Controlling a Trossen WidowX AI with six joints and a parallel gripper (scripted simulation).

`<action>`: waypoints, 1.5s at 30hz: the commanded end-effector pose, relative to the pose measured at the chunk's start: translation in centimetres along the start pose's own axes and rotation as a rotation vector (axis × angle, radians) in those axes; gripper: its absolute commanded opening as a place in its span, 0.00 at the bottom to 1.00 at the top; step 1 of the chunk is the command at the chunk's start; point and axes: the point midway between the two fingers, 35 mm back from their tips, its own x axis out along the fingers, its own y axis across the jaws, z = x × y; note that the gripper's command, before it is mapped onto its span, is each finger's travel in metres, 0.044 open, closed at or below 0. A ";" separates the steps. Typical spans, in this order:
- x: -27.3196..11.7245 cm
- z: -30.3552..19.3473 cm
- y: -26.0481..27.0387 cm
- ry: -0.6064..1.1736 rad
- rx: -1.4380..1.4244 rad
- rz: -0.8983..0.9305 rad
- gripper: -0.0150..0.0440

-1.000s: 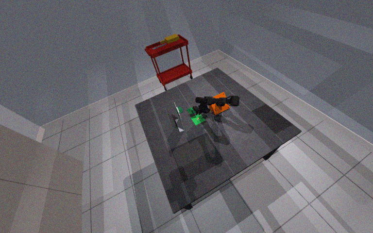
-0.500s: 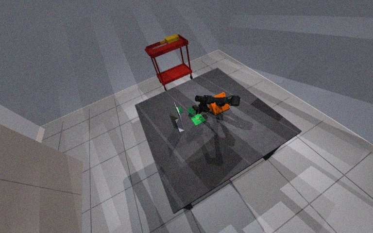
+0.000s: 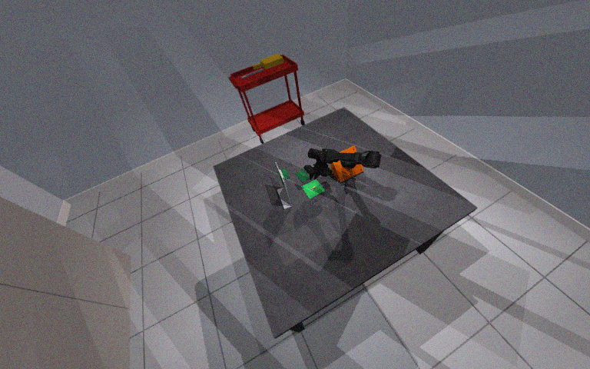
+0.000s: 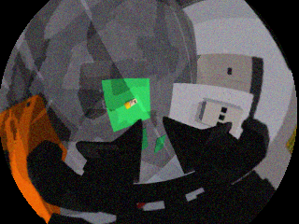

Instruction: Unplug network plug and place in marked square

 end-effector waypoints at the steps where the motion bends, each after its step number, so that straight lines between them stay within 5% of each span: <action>1: -0.4 0.1 -0.4 -0.005 -0.007 -0.005 0.52; 45: -5.9 0.1 -3.9 -0.001 0.000 -0.005 0.52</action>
